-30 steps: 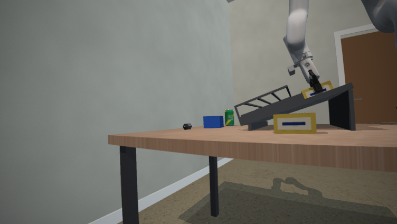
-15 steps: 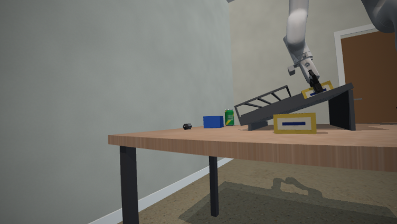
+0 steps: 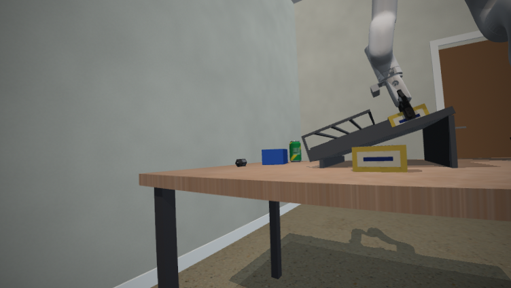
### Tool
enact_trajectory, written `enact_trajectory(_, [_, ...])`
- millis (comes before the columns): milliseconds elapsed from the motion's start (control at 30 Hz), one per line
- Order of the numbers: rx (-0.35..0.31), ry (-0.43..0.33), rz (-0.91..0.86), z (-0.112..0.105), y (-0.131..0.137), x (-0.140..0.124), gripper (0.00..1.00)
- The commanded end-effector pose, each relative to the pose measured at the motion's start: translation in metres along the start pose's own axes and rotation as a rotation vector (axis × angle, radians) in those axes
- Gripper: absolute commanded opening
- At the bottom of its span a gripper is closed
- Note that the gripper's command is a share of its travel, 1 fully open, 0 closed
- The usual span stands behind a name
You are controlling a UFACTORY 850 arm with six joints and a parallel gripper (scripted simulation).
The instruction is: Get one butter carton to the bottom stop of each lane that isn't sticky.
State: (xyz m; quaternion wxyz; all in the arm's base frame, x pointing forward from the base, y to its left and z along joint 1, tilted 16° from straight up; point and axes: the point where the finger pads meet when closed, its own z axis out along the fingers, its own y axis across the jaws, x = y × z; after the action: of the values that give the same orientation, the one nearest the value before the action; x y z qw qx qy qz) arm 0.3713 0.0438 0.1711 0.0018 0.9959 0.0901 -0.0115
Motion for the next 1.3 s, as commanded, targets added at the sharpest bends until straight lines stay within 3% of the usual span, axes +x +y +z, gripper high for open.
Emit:
enact_trajectory(0, [0.000, 0.001, 0.000, -0.0005, 0.0000, 0.0006, 0.86])
enact_trajectory(1267, [0.000, 0.001, 0.000, -0.0005, 0.0000, 0.0006, 0.90])
